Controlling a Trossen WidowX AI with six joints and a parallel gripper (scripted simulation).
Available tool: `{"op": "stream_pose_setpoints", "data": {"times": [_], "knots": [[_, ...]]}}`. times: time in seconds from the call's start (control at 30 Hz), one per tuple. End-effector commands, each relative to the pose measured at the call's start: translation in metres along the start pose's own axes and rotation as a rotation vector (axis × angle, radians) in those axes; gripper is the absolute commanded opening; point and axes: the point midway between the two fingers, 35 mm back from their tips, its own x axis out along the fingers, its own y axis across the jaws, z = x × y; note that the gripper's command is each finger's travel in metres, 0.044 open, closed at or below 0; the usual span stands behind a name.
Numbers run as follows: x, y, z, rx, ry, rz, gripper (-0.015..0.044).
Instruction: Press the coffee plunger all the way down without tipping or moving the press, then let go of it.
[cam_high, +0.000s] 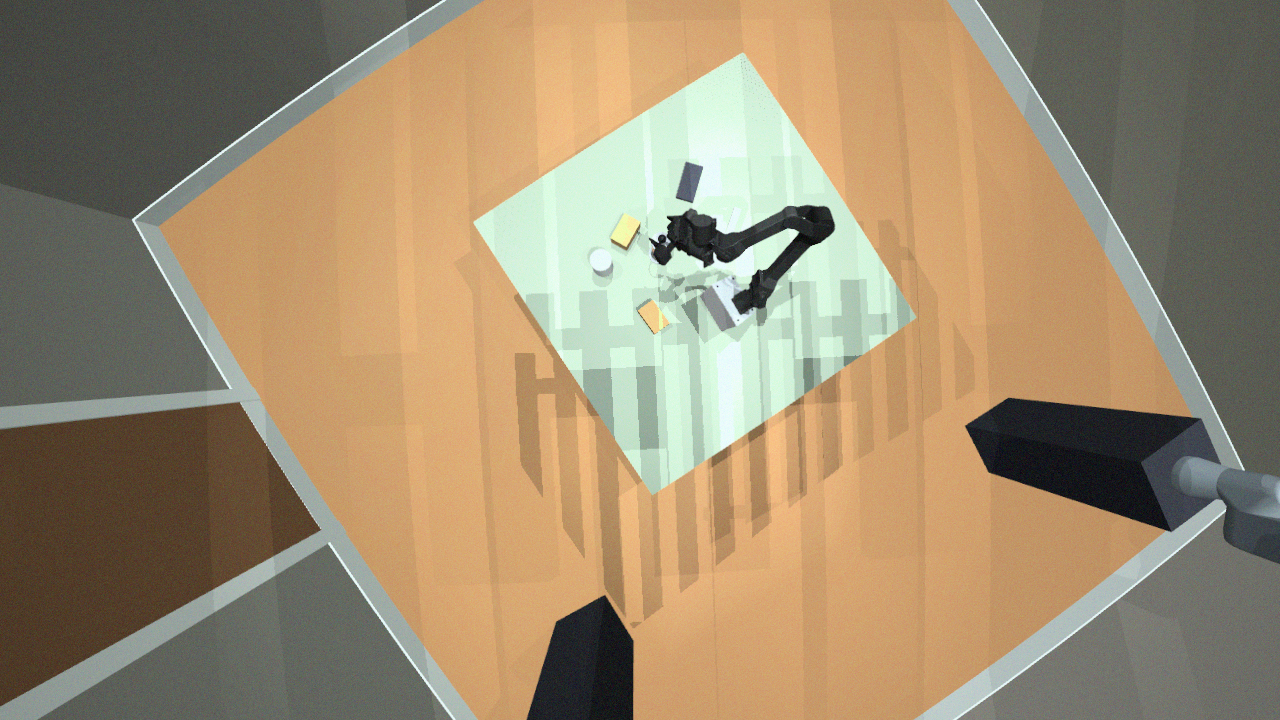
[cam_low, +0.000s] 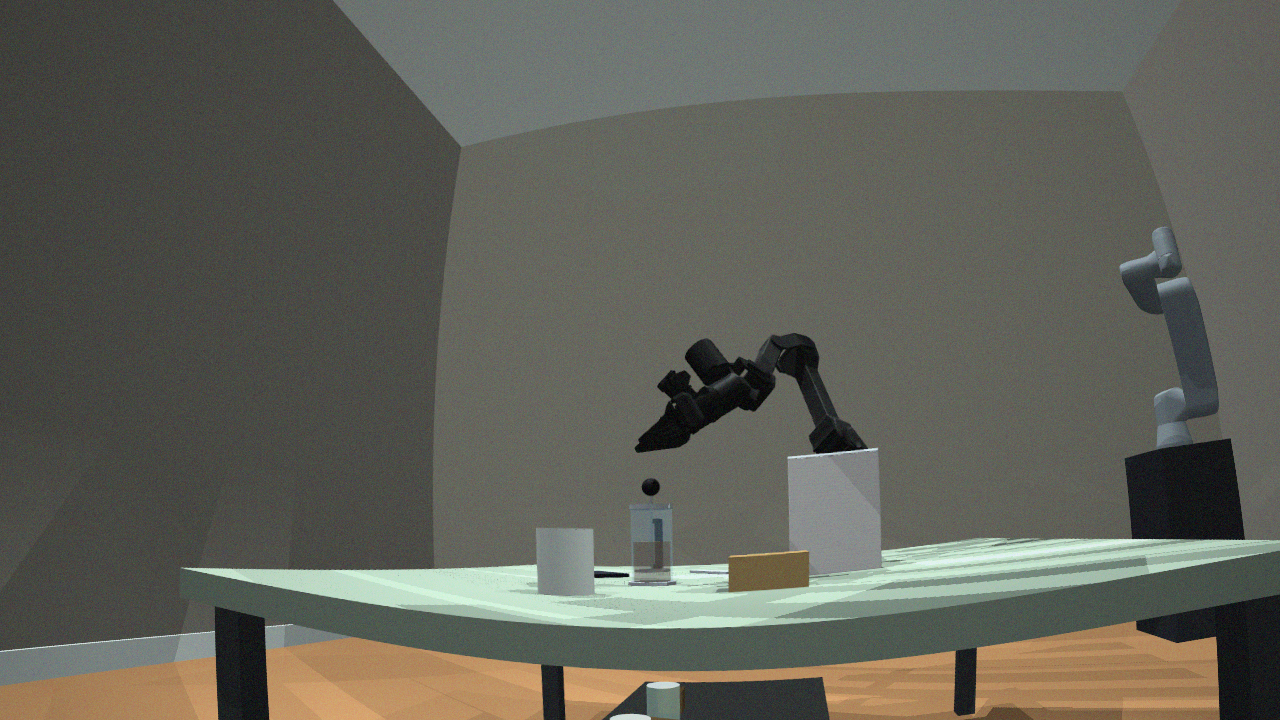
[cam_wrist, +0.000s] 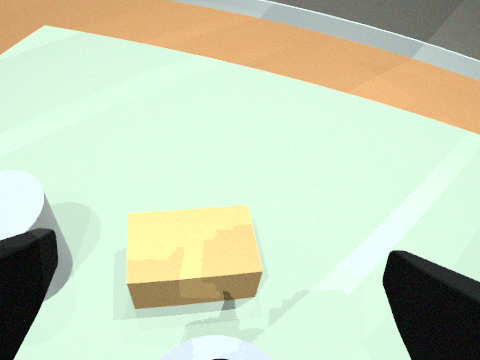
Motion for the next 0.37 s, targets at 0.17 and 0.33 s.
{"op": "stream_pose_setpoints", "data": {"times": [0.17, 0.33], "knots": [[-0.0184, -0.0019, 0.0031, -0.002, 0.005, -0.008, 0.044], [-0.0184, -0.0019, 0.0031, -0.002, 0.005, -0.008, 0.044]]}}
